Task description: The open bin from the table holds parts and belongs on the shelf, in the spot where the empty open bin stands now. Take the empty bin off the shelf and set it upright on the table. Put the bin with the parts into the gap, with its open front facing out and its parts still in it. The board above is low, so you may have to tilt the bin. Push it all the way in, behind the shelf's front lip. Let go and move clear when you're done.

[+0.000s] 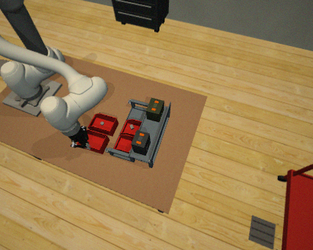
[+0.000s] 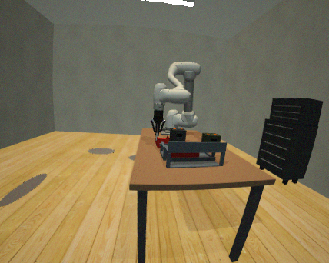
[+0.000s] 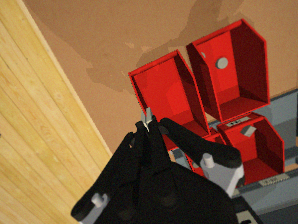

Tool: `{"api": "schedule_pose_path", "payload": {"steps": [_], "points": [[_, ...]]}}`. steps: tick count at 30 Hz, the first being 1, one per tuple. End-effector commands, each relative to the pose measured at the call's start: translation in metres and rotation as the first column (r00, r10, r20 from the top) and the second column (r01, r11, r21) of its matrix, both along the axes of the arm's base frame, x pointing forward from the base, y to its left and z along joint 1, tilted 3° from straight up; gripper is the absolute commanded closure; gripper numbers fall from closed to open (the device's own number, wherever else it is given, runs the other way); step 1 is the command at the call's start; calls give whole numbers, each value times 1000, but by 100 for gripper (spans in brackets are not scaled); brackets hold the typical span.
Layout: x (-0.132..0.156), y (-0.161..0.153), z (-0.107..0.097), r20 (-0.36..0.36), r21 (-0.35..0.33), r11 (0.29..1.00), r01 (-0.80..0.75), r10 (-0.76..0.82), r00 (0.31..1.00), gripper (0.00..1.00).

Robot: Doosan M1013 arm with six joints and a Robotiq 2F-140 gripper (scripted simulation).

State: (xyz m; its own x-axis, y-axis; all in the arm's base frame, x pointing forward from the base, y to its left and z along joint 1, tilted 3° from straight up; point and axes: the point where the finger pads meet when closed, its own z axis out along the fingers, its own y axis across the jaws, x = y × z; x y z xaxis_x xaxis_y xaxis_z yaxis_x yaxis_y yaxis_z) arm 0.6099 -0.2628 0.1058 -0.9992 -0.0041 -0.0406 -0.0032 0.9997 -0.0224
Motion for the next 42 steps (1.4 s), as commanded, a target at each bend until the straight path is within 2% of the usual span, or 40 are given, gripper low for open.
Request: {"api": "schedule_pose_path", "payload": {"steps": [1, 42], "points": [[-1, -1, -7, 2, 5, 1000, 4, -4, 1000, 90], [-2, 0, -17, 2, 5, 1000, 4, -4, 1000, 90]]}}
